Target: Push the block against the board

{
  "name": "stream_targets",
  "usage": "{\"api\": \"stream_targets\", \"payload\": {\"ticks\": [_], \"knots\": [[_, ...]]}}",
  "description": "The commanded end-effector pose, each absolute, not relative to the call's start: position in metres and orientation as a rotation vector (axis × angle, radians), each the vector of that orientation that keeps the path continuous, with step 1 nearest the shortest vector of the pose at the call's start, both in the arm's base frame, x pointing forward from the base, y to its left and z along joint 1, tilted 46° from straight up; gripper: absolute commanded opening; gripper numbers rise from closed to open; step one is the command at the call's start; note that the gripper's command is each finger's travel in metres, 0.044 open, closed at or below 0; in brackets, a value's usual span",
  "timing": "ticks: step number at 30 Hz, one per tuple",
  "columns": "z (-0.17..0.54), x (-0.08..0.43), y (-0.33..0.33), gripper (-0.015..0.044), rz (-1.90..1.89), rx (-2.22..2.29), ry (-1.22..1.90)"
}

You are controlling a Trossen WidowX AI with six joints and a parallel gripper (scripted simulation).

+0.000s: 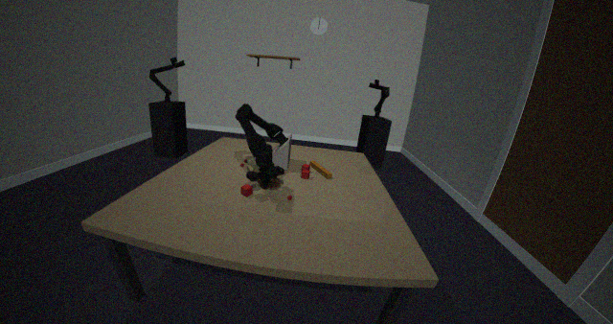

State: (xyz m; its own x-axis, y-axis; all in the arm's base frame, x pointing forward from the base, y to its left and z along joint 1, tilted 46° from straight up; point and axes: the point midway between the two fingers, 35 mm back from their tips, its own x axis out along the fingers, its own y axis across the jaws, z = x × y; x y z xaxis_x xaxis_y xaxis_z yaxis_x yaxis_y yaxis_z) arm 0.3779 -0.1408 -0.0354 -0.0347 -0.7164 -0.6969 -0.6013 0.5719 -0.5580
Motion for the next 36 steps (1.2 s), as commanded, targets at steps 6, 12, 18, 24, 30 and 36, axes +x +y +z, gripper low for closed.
{"api": "stream_targets", "payload": {"ticks": [6, 12, 18, 24, 30, 36], "knots": [[-0.040, 0.379, -0.141, 0.0000, -0.127, -1.105, 1.735], [-0.044, 0.388, -0.138, 0.0000, -0.127, -1.105, 1.734], [-0.048, 0.396, -0.134, 0.0000, -0.127, -1.105, 1.734], [-0.052, 0.404, -0.131, 0.0000, -0.128, -1.105, 1.733], [-0.057, 0.412, -0.127, 0.0000, -0.128, -1.105, 1.733], [-0.058, 0.411, -0.124, 0.0000, -0.118, -1.105, 1.742]]}}
